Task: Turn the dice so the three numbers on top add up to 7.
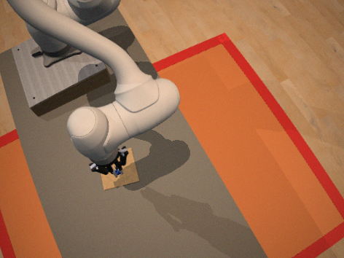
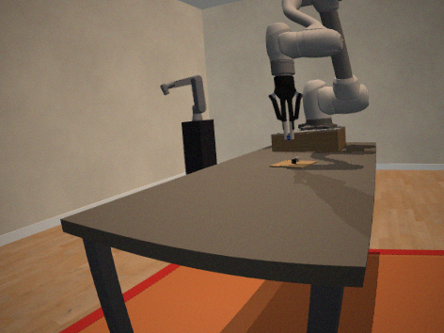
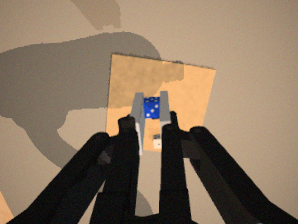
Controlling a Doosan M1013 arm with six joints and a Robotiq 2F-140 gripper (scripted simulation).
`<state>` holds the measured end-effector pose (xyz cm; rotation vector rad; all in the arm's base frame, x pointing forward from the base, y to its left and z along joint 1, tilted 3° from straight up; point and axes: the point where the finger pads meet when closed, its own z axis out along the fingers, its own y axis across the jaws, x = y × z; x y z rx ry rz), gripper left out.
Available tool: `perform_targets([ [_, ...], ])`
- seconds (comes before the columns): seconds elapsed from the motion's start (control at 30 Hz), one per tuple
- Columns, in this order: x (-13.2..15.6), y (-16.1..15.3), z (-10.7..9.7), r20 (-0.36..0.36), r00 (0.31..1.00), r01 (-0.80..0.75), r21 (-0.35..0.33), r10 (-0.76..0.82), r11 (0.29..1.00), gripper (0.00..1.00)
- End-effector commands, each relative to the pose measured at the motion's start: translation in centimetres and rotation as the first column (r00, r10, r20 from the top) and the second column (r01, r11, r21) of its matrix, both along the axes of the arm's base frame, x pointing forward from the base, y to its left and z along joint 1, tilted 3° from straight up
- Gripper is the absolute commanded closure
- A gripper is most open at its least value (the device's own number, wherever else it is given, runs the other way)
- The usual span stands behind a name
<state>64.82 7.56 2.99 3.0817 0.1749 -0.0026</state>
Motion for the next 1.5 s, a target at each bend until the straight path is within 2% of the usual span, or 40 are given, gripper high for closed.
perform_targets([
  [0.0,0.0,0.0,-0.5,0.000,1.000,0.000,0.000,0.000,1.000,0.93],
  [0.43,0.0,-0.3,-6.3,0.000,1.000,0.000,0.000,0.000,1.000,0.93],
  [0.5,0.0,-0.3,-6.3,0.000,1.000,0.000,0.000,0.000,1.000,0.93],
  [0.73,0.1,-0.5,-8.5,0.000,1.000,0.000,0.000,0.000,1.000,0.93],
  [1.47,0.1,-0.5,-9.0,0.000,1.000,0.000,0.000,0.000,1.000,0.93],
])
